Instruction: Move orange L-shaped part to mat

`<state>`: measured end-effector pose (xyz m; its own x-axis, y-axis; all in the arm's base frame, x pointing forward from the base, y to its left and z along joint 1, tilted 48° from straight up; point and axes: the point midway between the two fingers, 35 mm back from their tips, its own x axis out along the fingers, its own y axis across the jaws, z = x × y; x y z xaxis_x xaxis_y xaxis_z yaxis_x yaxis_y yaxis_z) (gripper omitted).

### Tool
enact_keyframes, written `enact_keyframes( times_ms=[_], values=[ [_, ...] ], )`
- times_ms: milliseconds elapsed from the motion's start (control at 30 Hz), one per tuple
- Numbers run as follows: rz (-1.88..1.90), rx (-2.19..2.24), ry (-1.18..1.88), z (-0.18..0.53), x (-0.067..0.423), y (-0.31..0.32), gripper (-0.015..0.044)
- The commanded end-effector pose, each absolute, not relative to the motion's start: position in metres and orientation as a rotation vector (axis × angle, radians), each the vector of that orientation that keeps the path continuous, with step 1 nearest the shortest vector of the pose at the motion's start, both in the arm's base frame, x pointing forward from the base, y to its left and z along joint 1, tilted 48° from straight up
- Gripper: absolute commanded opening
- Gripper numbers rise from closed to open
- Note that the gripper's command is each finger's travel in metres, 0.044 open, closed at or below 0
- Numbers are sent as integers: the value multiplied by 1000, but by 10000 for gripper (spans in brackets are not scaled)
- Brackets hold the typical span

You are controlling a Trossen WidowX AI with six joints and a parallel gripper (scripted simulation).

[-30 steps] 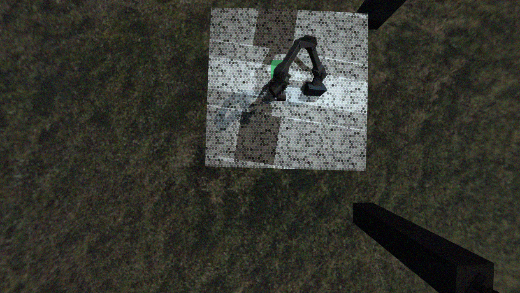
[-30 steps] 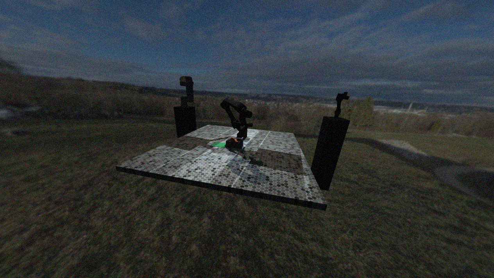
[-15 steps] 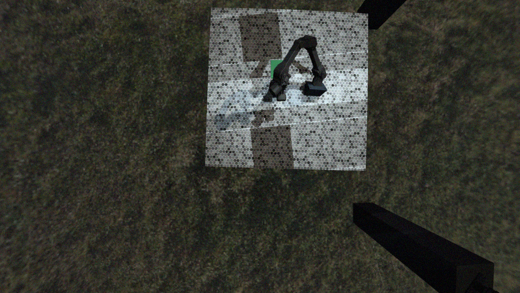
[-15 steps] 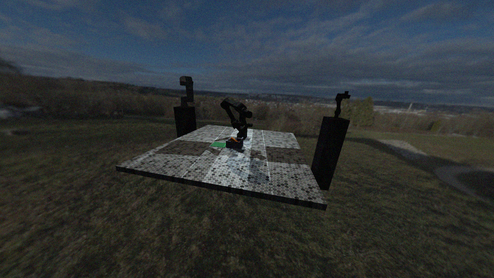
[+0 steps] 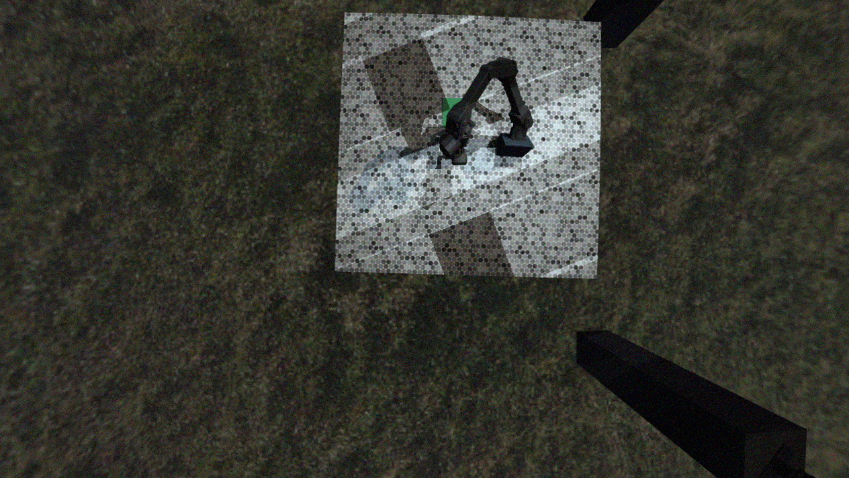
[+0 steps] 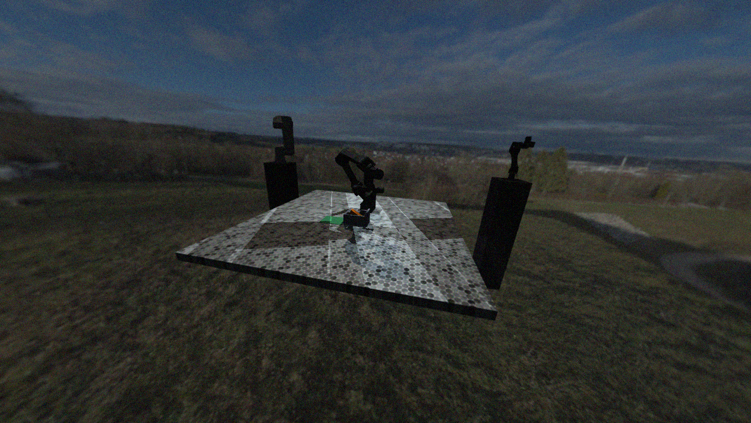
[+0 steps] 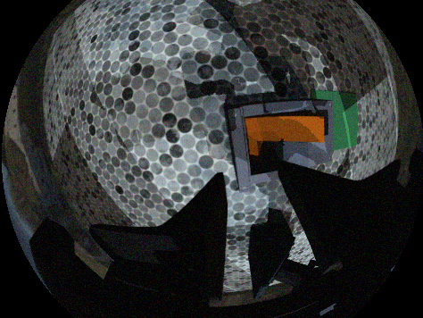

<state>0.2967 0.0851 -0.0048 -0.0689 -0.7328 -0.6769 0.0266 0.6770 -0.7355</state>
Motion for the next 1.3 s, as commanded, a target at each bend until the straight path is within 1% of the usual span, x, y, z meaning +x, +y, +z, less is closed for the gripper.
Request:
enact_keyframes(
  times_ms=[0,600,867,1267],
  values=[
    [-690,-610,1526,-5,297,85,180],
    [-692,-607,1526,-6,297,83,180],
    [-706,-606,1538,-49,289,32,180],
    [-707,-606,1538,-54,288,26,180]
  ],
)
